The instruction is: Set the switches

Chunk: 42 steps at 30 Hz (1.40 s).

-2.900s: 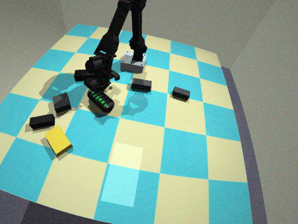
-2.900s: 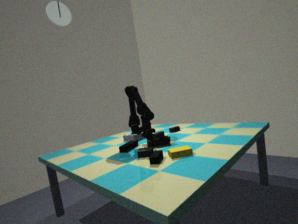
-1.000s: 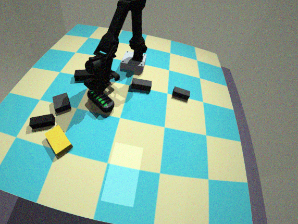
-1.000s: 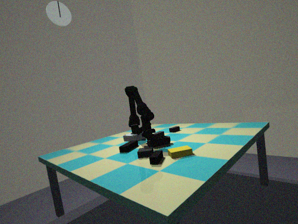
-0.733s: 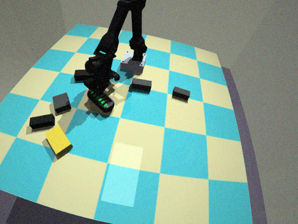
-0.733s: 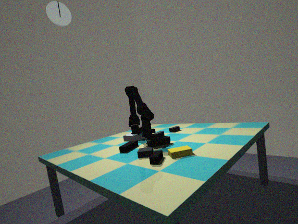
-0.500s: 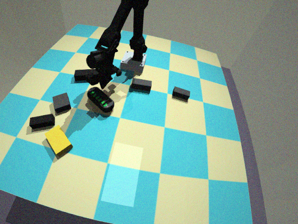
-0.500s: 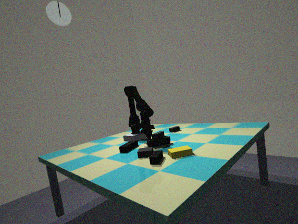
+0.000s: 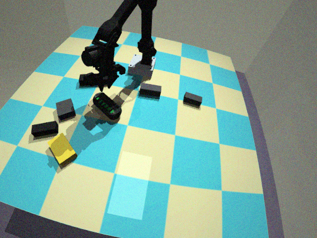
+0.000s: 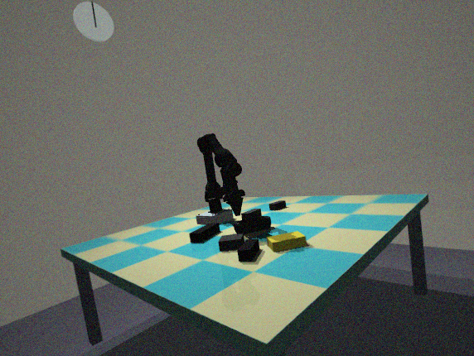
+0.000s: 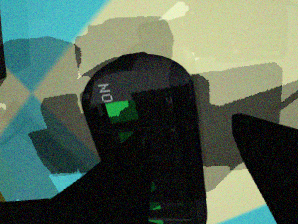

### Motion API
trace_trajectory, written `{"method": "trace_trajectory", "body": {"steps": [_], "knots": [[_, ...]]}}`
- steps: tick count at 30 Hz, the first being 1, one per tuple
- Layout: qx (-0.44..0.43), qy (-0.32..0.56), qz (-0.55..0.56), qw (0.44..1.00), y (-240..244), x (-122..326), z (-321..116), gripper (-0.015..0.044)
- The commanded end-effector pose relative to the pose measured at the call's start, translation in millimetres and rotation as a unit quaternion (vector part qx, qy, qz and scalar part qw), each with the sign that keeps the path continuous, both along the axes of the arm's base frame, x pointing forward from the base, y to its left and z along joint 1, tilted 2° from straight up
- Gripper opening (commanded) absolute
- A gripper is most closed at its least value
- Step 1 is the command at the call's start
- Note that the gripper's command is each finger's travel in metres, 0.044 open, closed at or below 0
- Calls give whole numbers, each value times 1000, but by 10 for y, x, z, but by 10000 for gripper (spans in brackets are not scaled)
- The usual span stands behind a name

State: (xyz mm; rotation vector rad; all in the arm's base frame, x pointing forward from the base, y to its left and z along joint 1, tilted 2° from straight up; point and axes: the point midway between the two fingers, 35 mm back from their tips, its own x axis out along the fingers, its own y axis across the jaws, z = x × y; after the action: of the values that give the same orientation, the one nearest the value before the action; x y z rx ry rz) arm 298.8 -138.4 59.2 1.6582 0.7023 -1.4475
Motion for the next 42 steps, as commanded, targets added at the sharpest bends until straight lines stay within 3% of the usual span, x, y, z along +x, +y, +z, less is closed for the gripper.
{"method": "trace_trajectory", "body": {"steps": [1,7,42], "knots": [[33,13,3,999,-100,121,103,289],[86,34,4,996,-246,253,234,440],[99,44,7,994,-299,296,-230,440]]}}
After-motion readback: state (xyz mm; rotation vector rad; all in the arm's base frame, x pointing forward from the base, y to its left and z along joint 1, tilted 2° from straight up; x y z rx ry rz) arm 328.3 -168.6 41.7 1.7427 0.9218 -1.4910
